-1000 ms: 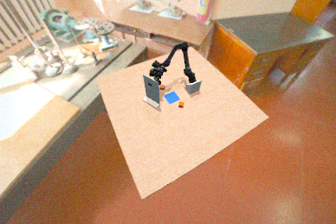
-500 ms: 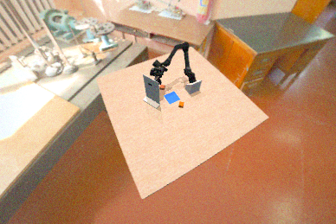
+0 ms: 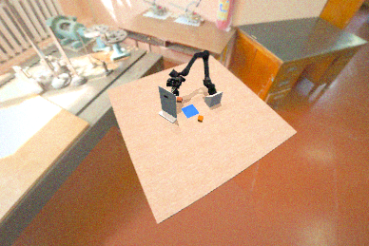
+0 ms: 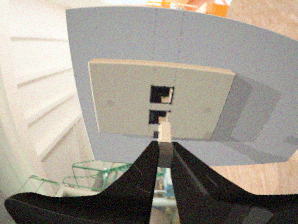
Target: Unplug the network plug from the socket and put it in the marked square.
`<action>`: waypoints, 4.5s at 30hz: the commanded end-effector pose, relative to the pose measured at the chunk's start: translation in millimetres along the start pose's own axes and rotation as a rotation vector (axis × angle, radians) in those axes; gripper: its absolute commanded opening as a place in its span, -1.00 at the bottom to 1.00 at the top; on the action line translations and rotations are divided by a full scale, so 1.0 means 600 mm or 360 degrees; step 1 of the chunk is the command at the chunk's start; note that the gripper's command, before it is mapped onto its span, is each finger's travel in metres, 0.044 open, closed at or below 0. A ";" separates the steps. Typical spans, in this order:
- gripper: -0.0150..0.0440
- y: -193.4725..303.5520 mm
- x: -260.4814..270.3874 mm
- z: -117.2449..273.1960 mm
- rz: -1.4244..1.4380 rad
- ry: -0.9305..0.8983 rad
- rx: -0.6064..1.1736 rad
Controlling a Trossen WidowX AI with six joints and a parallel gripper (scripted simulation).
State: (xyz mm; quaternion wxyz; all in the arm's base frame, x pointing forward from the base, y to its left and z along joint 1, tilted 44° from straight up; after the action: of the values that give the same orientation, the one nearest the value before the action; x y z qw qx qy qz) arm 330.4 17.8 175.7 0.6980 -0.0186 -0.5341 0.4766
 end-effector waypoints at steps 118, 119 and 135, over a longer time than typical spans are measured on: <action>-0.49 0.219 -0.109 -0.006 -0.0677 0.1248 -0.0395; -0.49 0.223 -0.113 -0.005 -0.0678 0.1269 -0.0421; -0.49 0.269 -0.158 0.028 -0.0584 0.1454 -0.0915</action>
State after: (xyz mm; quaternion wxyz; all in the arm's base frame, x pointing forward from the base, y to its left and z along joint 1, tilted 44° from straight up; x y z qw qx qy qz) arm 222.0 35.5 30.8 0.9050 -0.2952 -0.2735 0.1381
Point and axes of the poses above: the point midway between the two fingers, 35 mm back from their tips, its own z axis back along the fingers, its own x axis across the jaws, y = z × x, the point moved 3 cm from there along z, back along the fingers, and after that the axes turned 1 degree about -z, right-handed, at the moved point
